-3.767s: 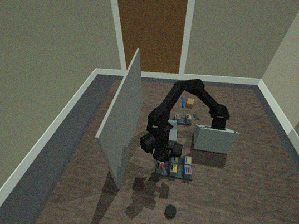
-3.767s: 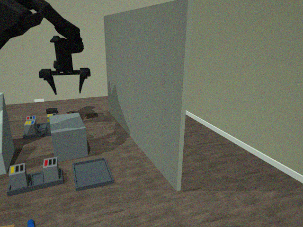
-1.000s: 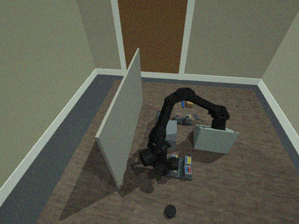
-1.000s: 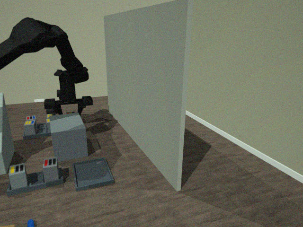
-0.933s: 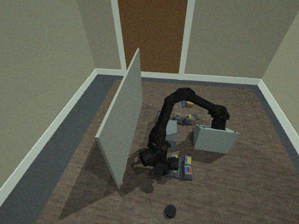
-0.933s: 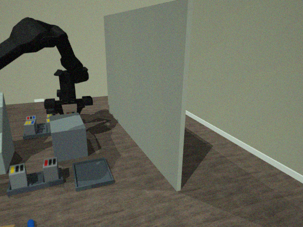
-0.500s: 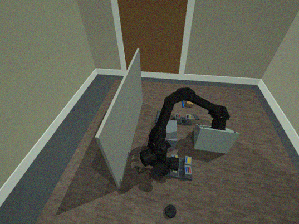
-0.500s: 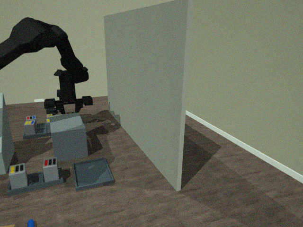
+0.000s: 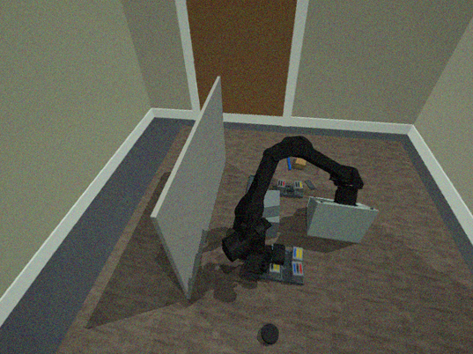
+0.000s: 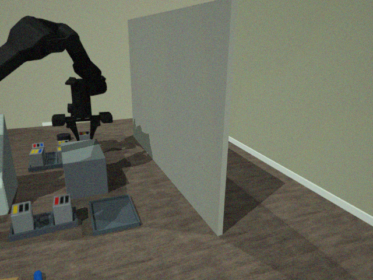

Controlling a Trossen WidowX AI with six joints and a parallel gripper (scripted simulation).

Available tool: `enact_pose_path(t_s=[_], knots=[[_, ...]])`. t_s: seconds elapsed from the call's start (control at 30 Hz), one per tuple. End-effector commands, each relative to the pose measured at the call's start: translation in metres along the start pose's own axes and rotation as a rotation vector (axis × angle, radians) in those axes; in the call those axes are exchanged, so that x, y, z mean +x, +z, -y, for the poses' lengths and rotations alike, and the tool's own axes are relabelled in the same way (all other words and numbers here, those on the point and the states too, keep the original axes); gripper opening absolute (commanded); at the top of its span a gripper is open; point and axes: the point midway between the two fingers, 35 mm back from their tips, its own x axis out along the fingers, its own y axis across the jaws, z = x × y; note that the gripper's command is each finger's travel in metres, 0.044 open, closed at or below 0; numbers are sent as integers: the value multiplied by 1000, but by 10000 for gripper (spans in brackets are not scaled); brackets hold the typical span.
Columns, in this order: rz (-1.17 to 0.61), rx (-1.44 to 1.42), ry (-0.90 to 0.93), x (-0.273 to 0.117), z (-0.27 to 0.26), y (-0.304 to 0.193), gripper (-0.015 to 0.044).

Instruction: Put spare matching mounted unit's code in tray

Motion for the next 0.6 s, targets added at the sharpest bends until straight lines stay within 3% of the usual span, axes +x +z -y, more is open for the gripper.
enact_pose_path(t_s=[0.0, 0.33, 0.57], knots=[[17, 11, -16, -45, 3, 1, 0], [23, 6, -31, -57, 4, 3, 0], [22, 8, -20, -102, 2, 1, 0]])
